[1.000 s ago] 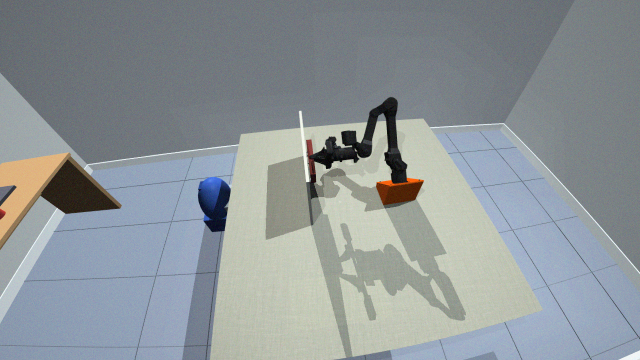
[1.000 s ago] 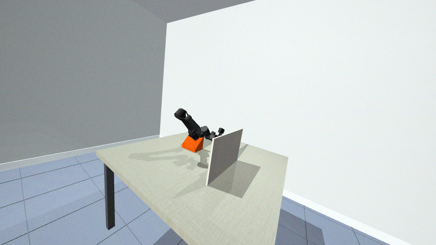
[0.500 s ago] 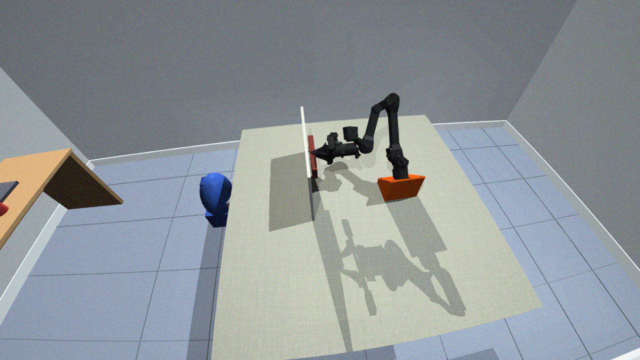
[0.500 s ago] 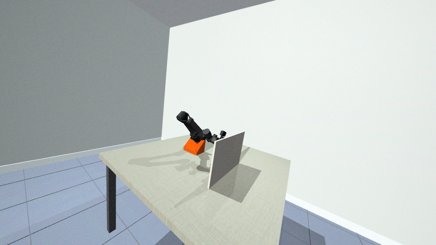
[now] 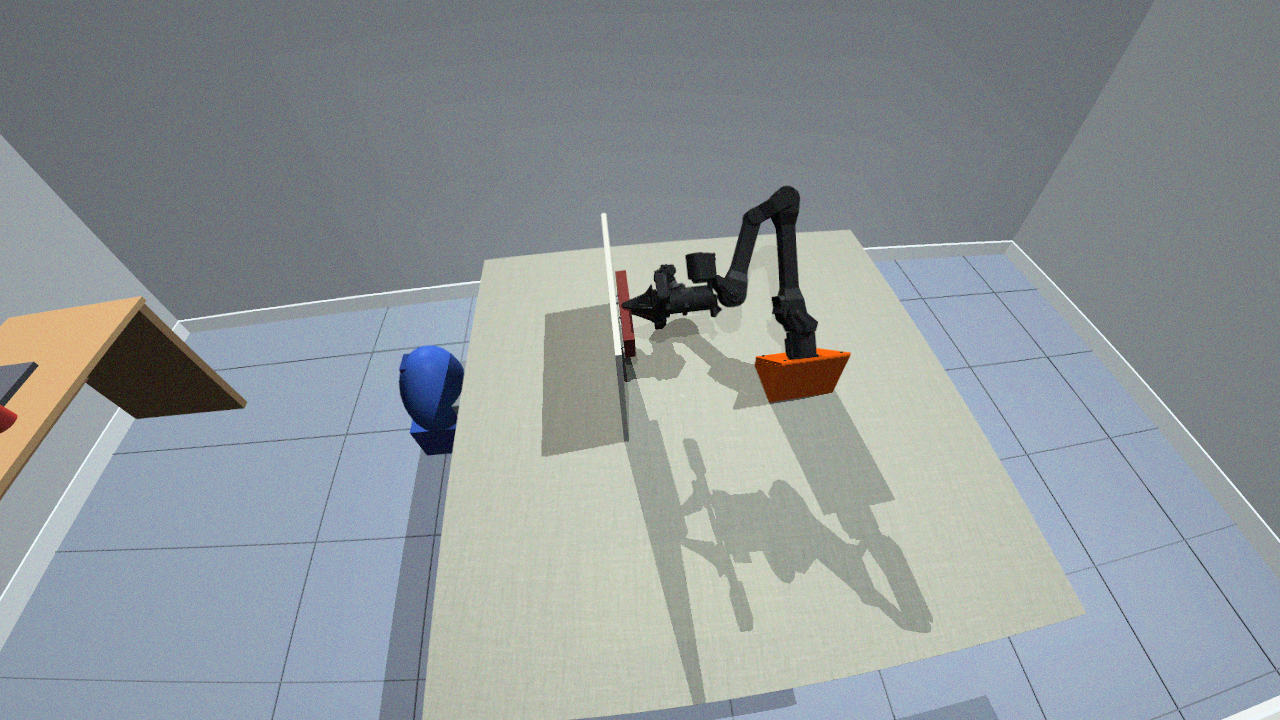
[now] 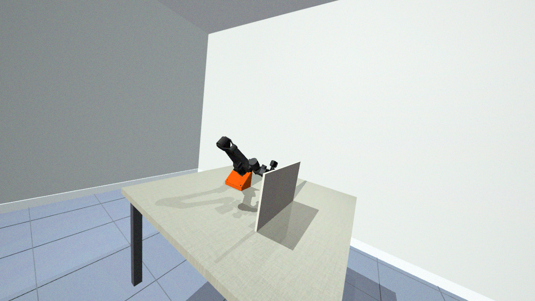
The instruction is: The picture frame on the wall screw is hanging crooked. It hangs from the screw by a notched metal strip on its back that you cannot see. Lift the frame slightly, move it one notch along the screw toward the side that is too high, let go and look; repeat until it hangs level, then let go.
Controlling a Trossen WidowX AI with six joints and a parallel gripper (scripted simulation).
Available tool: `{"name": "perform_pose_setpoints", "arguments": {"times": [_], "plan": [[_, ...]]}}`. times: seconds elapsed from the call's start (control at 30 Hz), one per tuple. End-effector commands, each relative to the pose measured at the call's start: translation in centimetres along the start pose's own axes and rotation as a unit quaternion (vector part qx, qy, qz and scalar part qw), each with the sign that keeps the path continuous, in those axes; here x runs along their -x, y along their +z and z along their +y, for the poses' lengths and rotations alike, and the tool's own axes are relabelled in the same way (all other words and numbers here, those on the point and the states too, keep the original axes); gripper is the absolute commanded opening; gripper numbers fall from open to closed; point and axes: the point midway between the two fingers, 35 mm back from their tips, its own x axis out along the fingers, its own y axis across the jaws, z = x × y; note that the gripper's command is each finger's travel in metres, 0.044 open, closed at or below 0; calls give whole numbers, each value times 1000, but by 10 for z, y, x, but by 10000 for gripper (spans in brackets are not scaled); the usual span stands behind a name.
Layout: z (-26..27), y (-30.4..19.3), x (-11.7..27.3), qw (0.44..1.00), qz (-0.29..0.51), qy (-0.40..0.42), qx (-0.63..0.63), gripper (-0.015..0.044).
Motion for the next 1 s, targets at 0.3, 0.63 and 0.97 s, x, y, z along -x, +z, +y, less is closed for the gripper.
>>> {"name": "perform_pose_setpoints", "arguments": {"times": [0.3, 0.63, 0.97], "plan": [[5, 6, 0, 1000, -7, 10, 2, 0], [6, 11, 0, 1000, -7, 10, 2, 0], [6, 13, 0, 1000, -7, 10, 2, 0]]}}
